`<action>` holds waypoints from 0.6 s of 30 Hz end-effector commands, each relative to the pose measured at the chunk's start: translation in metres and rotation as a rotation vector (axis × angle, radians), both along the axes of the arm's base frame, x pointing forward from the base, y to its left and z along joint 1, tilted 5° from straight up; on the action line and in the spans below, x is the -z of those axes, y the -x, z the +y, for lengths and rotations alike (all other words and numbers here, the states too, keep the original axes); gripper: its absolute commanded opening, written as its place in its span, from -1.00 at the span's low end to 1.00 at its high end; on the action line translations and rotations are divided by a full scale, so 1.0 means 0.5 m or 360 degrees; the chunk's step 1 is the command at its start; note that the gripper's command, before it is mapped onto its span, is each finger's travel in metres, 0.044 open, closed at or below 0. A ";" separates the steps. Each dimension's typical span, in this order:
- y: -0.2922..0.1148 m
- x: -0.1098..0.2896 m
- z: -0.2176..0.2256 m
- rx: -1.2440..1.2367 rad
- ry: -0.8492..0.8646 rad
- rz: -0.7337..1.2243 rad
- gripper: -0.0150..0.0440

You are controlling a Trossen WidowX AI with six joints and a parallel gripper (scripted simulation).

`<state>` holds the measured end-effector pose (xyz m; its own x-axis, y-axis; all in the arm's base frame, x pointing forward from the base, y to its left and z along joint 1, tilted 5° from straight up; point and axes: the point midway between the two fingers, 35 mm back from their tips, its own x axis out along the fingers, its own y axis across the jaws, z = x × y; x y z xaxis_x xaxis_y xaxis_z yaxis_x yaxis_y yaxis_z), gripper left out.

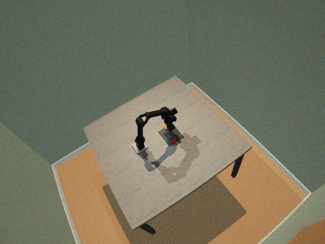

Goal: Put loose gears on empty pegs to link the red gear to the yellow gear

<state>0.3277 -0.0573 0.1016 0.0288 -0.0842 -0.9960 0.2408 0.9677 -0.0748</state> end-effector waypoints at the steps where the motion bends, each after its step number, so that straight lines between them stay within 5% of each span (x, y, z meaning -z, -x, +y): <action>1: 0.002 0.013 -0.003 -0.0040 0.0006 0.0010 -0.49; 18: 0.000 0.064 -0.006 0.0263 -0.0001 -0.0017 -0.49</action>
<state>0.3285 -0.0599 0.0748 0.0269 -0.0851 -0.9960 0.3523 0.9333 -0.0702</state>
